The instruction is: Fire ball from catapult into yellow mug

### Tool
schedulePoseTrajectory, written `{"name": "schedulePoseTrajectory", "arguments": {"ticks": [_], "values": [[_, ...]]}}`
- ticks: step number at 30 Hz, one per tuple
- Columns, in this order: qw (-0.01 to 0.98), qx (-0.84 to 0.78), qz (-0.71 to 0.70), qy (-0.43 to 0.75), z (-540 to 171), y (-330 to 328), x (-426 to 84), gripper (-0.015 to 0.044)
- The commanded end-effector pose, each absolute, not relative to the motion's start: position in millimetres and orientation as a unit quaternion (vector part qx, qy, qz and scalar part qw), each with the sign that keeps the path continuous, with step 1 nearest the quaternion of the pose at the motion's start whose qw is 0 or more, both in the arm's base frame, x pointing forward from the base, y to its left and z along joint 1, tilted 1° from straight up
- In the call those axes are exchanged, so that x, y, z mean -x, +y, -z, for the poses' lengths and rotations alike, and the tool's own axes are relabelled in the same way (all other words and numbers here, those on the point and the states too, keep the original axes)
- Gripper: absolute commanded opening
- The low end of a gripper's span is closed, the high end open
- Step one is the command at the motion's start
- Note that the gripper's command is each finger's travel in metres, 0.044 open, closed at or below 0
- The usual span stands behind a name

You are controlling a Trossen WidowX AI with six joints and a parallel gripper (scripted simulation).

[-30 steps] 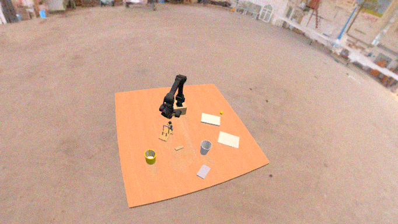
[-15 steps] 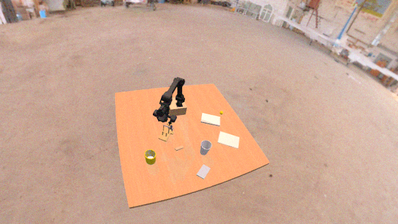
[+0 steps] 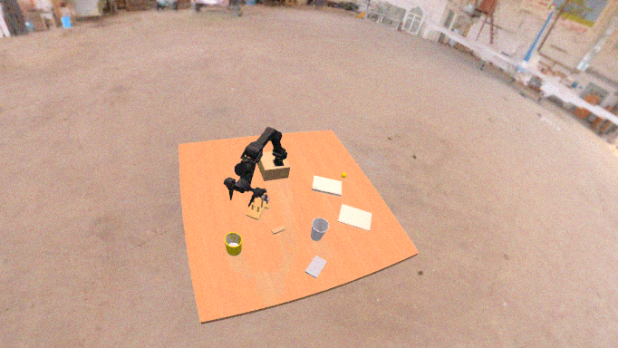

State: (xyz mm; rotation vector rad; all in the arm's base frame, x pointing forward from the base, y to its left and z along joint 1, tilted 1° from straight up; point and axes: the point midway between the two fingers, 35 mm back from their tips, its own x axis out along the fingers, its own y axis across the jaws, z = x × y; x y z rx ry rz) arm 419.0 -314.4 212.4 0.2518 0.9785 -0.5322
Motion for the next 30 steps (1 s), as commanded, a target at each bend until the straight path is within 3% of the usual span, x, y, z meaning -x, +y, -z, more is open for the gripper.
{"name": "schedulePoseTrajectory", "arguments": {"ticks": [1, 23, 30], "values": [[0.865, -0.100, 0.258, 0.420, -229.5, -333.3, -440.7, 0.0440], [0.872, -0.095, 0.259, 0.404, -234.1, -340.7, -448.7, 0.0440], [0.872, -0.095, 0.259, 0.404, -234.1, -340.7, -448.7, 0.0256]]}}
